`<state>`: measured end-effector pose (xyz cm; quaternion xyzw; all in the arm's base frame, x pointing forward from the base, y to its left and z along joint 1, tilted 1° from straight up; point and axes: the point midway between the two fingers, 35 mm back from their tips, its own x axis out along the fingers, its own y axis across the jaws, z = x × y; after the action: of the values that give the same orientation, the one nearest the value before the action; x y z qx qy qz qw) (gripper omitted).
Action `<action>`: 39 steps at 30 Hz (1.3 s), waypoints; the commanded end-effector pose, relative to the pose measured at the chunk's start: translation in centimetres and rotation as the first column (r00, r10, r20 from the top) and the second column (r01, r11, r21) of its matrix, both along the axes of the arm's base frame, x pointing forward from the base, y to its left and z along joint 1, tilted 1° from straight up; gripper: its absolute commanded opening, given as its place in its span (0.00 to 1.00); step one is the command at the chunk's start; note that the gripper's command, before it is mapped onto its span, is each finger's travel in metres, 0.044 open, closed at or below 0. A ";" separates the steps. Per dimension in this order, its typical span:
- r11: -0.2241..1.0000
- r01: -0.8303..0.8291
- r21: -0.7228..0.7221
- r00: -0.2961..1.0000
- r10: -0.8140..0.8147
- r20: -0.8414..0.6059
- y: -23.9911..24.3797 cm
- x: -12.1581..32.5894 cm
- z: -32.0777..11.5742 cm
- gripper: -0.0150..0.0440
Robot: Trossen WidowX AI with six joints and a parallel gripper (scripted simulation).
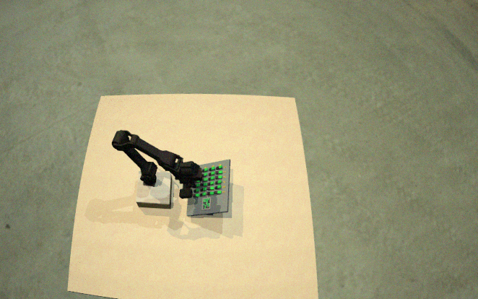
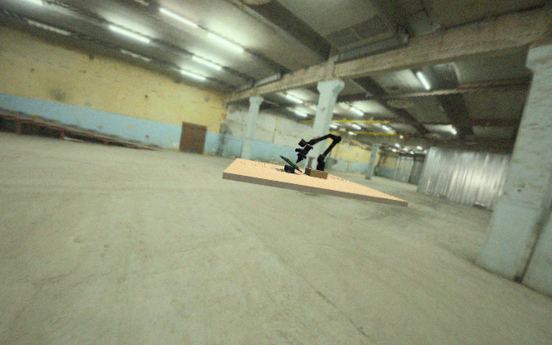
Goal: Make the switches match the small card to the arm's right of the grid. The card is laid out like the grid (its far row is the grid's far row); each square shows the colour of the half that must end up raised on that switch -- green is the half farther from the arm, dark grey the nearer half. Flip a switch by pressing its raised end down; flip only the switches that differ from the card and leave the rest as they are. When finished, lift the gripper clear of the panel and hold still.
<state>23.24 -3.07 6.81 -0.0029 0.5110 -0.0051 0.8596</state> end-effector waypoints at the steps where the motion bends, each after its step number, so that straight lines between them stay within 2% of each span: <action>1: 1.000 -0.001 0.000 1.000 0.001 -0.010 0.0 0.3 -0.9 0.25; 39: 1.000 -0.001 0.000 1.000 0.001 -0.009 0.0 1.0 -2.3 0.25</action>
<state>24.29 -3.05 4.61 -0.0042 0.5144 -0.0022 0.8575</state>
